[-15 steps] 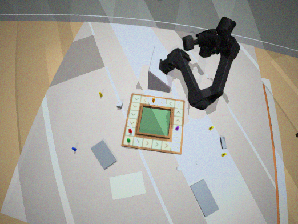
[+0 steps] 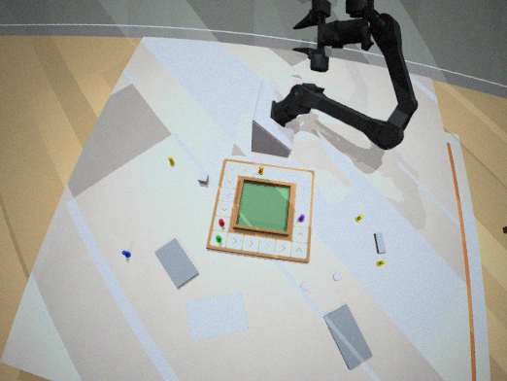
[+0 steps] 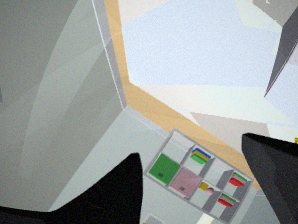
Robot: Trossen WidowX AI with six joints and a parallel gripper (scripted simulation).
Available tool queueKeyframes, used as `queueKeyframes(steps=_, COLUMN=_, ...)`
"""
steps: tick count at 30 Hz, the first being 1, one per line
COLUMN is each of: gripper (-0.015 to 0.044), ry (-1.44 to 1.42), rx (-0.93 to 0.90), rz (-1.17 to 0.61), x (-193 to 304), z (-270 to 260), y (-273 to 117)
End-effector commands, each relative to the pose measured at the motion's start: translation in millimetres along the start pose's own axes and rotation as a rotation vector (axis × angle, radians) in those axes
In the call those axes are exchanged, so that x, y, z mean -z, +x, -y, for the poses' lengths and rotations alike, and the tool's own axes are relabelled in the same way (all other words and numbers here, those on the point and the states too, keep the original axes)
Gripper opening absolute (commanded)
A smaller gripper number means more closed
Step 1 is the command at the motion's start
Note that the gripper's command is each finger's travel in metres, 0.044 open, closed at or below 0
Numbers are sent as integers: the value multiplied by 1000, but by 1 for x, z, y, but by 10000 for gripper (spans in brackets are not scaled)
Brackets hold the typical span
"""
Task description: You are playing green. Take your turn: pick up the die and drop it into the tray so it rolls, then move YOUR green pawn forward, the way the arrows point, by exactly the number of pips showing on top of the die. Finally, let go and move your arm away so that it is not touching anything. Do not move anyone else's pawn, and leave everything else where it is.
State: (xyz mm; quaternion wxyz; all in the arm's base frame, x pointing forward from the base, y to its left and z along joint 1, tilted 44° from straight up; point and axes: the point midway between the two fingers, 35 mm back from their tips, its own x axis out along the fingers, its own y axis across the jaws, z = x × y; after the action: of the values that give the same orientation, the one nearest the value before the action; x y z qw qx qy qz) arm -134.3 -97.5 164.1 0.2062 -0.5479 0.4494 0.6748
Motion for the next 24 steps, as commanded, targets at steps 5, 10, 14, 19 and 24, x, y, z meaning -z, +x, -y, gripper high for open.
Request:
queueKeyframes(steps=5, gripper=275, ry=-934, rx=176, rz=-277, x=97, z=-12, y=43)
queueKeyframes(steps=10, gripper=275, ry=-1416, rx=242, rz=-417, x=154, z=13, y=67)
queueKeyframes(steps=14, gripper=275, ry=-1710, rx=274, rz=-532, x=187, z=36, y=80)
queueKeyframes(steps=19, gripper=275, ry=-2226, rx=317, rz=-784, x=235, z=94, y=105)
queueKeyframes(steps=24, gripper=275, ry=-2655, rx=338, rz=-1065, x=262, z=162, y=126)
